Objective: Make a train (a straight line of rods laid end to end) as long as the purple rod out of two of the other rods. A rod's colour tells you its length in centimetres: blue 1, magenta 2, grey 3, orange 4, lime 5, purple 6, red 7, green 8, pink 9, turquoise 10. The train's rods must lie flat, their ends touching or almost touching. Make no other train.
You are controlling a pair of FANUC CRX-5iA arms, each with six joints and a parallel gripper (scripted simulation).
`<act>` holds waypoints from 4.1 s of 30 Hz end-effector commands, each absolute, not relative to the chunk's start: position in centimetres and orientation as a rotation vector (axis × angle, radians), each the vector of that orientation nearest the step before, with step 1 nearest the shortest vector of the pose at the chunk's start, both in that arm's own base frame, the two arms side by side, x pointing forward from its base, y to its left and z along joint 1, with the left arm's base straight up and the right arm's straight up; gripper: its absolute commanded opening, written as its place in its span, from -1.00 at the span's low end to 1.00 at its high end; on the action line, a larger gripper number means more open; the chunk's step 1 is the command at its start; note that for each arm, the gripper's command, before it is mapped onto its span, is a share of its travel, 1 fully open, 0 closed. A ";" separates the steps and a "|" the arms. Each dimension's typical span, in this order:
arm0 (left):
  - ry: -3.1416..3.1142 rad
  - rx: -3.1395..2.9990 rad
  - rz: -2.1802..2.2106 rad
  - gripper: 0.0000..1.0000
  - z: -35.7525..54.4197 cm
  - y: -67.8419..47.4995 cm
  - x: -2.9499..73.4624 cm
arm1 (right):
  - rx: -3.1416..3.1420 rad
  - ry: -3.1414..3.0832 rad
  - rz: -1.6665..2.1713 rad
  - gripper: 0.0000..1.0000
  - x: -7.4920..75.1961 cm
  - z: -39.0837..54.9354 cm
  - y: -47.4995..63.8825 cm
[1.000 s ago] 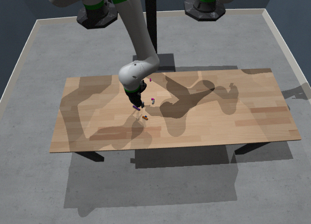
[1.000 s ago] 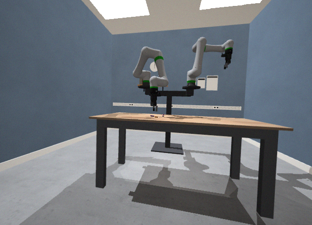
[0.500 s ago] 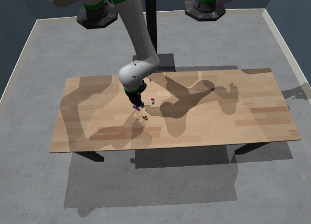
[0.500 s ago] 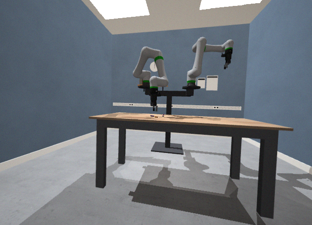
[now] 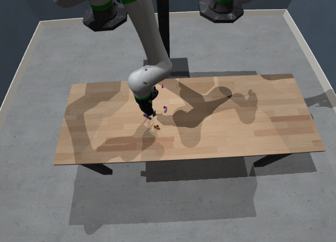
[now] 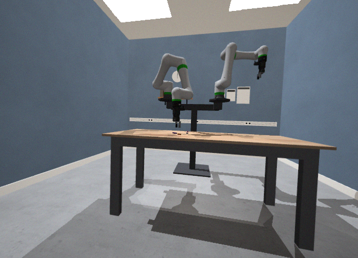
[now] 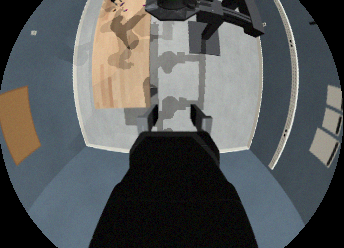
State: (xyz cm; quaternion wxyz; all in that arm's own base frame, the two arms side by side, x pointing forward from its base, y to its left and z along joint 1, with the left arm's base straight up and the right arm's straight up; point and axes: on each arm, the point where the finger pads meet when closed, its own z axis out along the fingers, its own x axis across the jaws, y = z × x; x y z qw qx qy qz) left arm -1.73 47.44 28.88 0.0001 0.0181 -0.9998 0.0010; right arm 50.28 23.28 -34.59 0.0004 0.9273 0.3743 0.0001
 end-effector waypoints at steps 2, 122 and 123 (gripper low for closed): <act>-3.141 0.057 0.000 1.00 29.0 47.5 -1.7 | 2.913 1.176 0.003 1.00 50.4 -34.5 23.3; -3.141 0.057 0.000 1.00 29.0 47.5 -1.7 | 2.914 1.177 0.001 1.00 38.6 -34.5 27.3; -3.141 0.057 0.000 1.00 29.0 47.5 -1.7 | 2.914 1.177 0.001 1.00 38.6 -34.5 27.3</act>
